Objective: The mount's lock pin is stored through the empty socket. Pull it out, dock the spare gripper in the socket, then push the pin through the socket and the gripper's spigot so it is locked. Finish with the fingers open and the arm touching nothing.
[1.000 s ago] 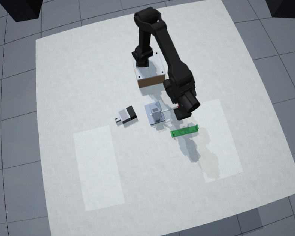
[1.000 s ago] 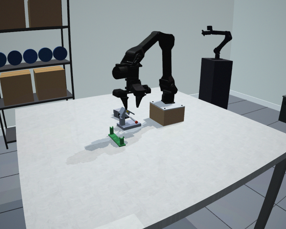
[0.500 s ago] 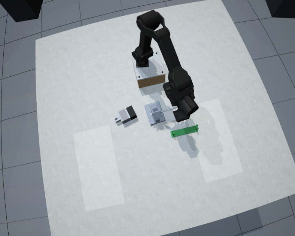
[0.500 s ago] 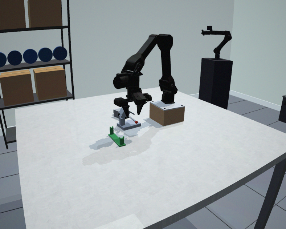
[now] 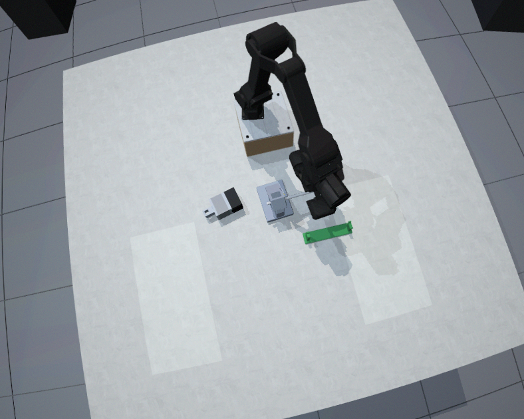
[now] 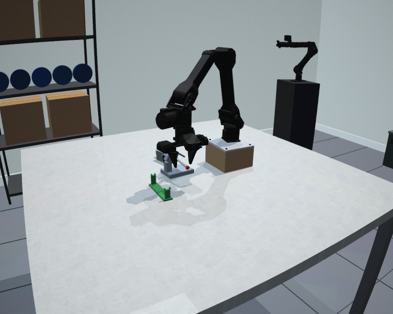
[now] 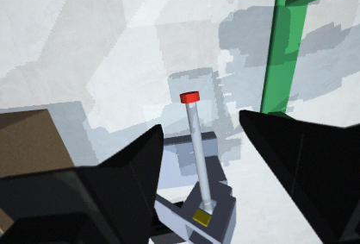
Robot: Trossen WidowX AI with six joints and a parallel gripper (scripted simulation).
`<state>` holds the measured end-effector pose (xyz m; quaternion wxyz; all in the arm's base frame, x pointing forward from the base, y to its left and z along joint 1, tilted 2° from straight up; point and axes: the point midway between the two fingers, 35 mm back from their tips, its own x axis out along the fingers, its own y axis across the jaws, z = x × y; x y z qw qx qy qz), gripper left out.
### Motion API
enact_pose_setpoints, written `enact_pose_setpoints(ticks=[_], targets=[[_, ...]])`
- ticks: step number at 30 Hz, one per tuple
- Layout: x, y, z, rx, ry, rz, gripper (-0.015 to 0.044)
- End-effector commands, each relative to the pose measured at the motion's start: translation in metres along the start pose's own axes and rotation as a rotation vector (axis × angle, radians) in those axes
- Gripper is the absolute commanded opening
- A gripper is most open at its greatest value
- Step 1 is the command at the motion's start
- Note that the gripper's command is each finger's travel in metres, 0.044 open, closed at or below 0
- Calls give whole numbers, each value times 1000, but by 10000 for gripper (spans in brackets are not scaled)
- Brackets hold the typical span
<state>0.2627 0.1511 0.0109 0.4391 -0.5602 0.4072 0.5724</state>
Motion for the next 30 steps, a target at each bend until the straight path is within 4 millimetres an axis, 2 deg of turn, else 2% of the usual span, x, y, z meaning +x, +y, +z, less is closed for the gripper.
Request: enact_pose_setpoints(ticks=[1,11,18,29,30], targets=[[8,3,0,6,-3,12,300],[24,5,0,6,-3,12,300],[25,5,0,6,-3,12,300],[25,5,0,6,-3,12,11],[25,5,0,6,-3,12,5]])
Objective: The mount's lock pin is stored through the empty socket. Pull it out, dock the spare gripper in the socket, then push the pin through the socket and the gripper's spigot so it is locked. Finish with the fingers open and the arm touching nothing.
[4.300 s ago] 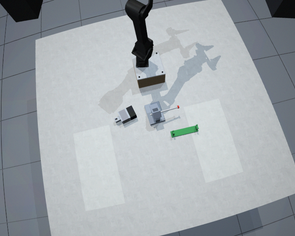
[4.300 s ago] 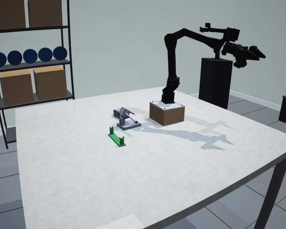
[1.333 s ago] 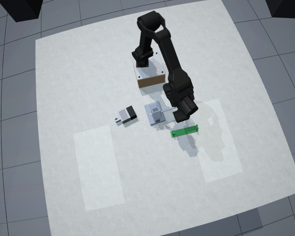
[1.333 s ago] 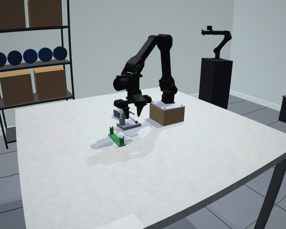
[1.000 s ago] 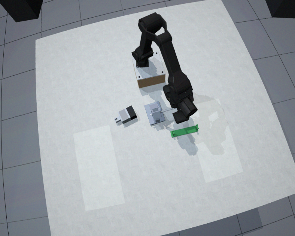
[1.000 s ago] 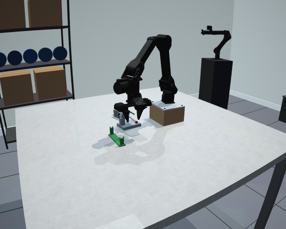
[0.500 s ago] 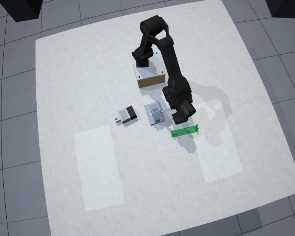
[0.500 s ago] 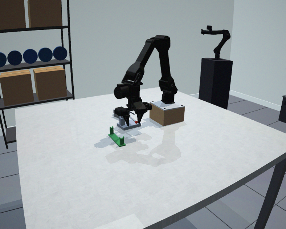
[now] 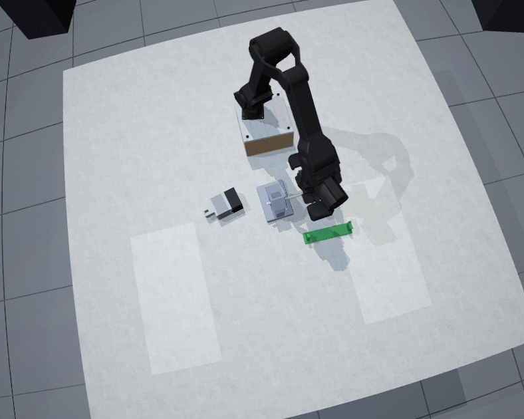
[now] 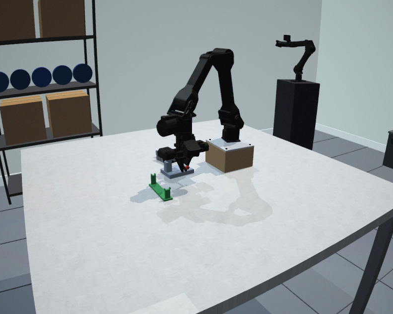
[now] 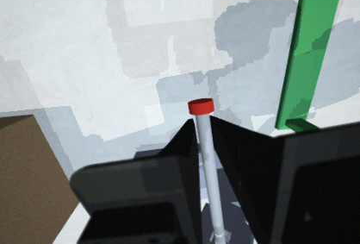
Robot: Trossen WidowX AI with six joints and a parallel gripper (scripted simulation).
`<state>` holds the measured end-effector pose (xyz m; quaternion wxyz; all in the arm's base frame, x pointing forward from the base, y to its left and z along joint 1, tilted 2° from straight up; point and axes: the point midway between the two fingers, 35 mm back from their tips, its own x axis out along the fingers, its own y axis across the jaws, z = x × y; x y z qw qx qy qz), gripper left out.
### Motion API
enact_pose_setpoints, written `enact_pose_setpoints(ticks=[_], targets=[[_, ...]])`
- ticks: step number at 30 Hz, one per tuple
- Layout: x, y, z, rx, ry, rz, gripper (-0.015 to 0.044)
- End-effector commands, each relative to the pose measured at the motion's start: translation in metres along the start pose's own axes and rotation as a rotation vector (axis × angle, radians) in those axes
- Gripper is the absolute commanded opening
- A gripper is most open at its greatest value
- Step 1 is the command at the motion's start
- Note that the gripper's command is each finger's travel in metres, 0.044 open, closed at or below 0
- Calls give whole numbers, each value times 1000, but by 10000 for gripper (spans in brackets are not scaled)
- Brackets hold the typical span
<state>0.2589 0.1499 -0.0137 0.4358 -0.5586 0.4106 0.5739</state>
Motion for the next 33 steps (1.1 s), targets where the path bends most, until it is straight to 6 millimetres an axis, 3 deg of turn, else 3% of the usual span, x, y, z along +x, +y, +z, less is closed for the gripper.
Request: enact_pose_setpoints(ticks=[1,18,33], targets=[[1,0,1,6,-5,2,0],[-8,-1,7,22,-144,2,0],[-10,-1,12,24,-162,-1,0]])
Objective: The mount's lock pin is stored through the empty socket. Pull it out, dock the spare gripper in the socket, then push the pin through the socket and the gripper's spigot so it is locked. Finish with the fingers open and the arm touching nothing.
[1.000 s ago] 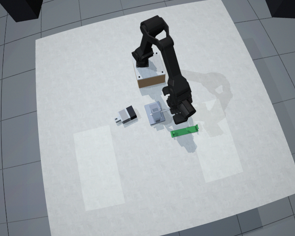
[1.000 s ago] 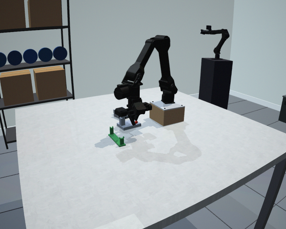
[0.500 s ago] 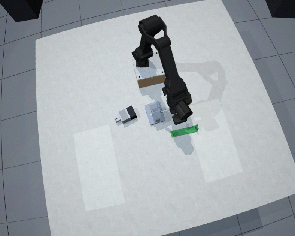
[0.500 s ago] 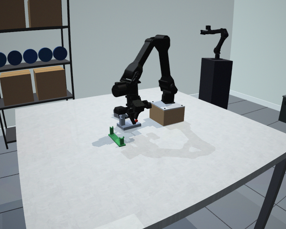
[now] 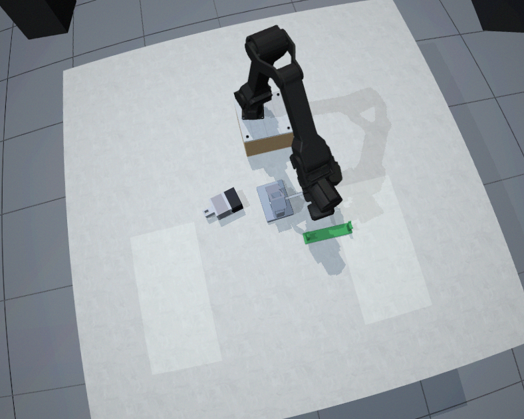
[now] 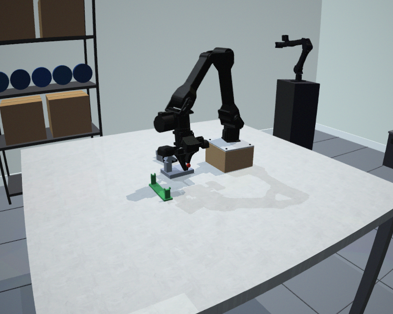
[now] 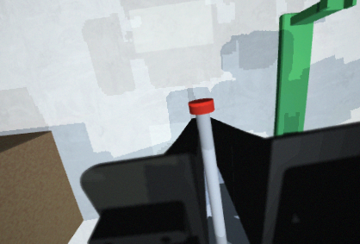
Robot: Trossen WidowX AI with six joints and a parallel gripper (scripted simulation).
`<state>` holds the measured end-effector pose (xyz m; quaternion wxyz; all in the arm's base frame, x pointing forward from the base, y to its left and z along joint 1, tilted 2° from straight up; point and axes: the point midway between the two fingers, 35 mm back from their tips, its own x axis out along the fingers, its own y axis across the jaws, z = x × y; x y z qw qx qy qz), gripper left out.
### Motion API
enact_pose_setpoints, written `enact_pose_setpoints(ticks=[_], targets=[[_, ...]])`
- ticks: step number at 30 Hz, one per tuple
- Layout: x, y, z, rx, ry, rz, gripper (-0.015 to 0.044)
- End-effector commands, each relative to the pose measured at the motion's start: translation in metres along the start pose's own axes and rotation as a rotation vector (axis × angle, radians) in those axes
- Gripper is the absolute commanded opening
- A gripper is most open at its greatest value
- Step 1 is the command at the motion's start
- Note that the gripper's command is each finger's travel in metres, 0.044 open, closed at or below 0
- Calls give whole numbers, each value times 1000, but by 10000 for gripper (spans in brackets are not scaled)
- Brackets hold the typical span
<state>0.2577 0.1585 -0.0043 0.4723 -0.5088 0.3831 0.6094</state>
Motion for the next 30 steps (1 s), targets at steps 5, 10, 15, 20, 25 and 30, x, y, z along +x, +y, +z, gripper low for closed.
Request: enact_pose_setpoints(ticks=[5,10,15,20,25,30], targets=[[-2,-1,7,1,-14,-1,0],[-3,-1,11,0,-15,-1,0],[-2,-1,14,0,-14,-1,0],[-2,-1,19,0,-13,-2,0],[-1,-1,22,0,-13,-3,0],[0,-1,26,0,-12,-3,0]])
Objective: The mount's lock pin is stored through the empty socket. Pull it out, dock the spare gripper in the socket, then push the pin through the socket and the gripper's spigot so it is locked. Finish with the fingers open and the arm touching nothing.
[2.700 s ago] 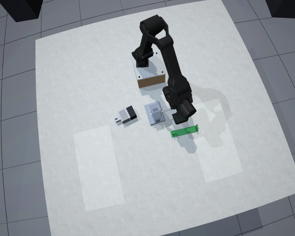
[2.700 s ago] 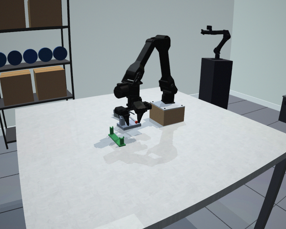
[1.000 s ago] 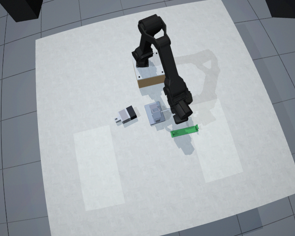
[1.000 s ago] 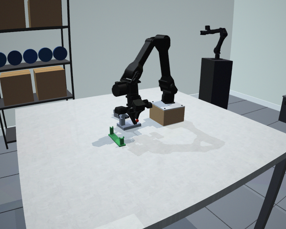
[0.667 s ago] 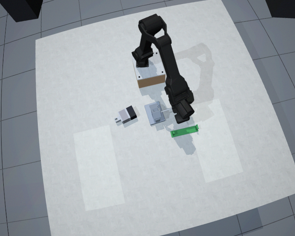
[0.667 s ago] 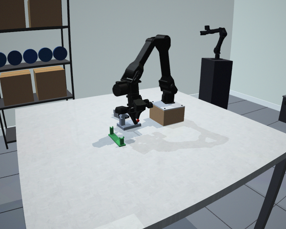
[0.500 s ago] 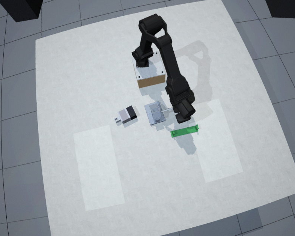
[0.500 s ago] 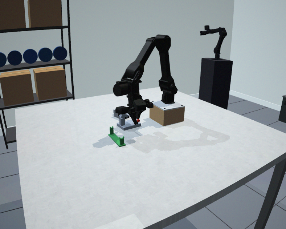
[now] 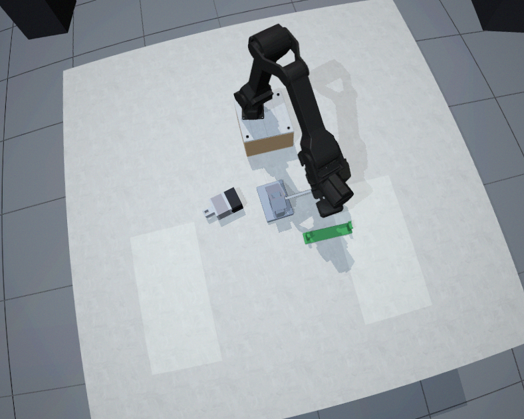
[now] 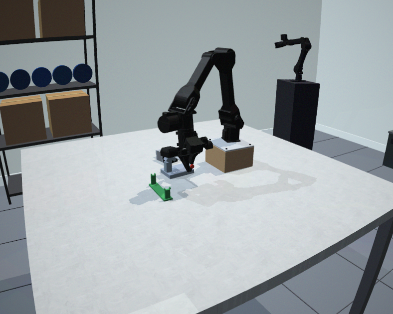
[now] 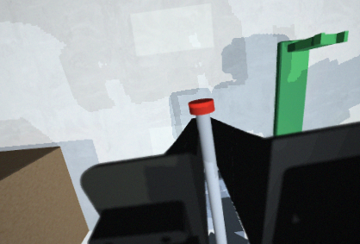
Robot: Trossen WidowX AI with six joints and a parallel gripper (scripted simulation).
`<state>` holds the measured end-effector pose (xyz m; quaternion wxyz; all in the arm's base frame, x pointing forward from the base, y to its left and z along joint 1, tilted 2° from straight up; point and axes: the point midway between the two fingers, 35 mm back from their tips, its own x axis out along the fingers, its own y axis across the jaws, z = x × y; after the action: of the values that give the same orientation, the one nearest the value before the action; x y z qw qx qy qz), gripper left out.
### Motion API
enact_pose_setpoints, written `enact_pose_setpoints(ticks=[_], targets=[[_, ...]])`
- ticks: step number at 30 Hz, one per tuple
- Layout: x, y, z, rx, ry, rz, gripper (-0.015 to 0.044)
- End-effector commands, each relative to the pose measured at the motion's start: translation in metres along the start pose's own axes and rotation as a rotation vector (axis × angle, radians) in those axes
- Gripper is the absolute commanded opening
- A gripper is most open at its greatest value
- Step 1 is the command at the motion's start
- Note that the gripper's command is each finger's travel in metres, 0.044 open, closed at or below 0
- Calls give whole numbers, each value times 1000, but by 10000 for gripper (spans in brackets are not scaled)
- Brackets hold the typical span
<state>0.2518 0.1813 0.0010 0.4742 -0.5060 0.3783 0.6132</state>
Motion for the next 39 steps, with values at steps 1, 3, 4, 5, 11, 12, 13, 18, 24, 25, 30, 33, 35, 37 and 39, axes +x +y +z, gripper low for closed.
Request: enact_pose_setpoints(ticks=[1,3,4,5,11,12,13,18,24,25,30,33,35,37,39], targets=[[1,0,3,4,1,-1,0],[1,0,5,5,1,-1,0],[1,-1,6,5,2,-1,0],[1,-1,7,5,2,-1,0],[2,-1,12,5,3,0,0],[2,-1,13,5,3,0,0],[2,-1,14,5,3,0,0],[2,-1,19,5,3,1,0],[2,-1,24,5,4,2,0],[2,-1,25,5,4,2,0],[1,-1,30,5,5,4,0],[1,-1,33,5,5,4,0],[1,-1,35,6,6,5,0],[0,-1,36,6,6,5,0],[0,-1,38,6,6,6,0]])
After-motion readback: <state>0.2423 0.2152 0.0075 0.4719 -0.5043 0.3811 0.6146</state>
